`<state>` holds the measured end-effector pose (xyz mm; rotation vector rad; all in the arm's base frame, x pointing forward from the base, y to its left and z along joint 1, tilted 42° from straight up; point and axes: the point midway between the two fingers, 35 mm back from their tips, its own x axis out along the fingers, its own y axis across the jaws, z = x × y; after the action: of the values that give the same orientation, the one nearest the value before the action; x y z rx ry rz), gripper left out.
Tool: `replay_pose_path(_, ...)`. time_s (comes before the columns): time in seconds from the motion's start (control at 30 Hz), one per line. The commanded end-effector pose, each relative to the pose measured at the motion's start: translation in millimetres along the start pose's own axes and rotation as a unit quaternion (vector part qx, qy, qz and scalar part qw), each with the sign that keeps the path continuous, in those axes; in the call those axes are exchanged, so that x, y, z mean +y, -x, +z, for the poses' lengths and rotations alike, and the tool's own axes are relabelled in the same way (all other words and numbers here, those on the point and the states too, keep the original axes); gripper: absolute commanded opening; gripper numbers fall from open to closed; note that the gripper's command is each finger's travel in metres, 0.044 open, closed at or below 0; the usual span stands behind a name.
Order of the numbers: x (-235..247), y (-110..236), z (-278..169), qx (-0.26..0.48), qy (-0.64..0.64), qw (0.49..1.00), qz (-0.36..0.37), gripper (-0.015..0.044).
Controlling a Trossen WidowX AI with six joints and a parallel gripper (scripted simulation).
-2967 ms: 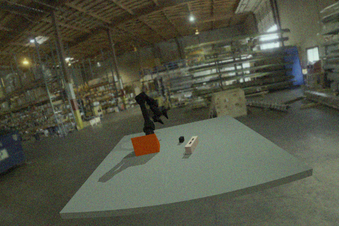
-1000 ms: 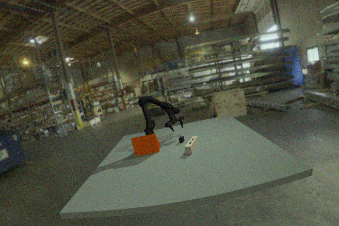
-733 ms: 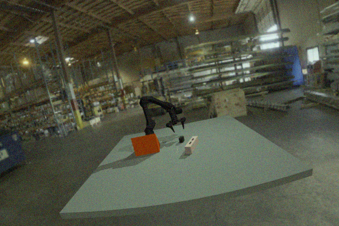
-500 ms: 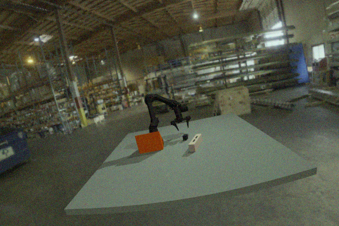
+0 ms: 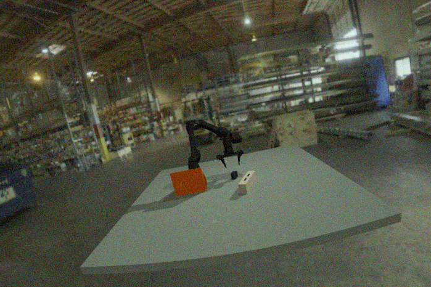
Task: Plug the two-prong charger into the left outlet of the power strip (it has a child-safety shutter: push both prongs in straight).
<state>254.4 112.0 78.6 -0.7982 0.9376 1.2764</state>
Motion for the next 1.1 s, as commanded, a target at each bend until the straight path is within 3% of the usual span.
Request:
replay_pose_path(0.0,0,-4,-9,-0.014,-0.022,1.0,0.013,0.044)
replay_pose_path(0.67,-5,-11,-52,-0.102,-0.148,0.982,0.05,0.044)
replay_pose_path(1.07,-4,-23,-50,-0.106,-0.152,0.981,0.051,0.044)
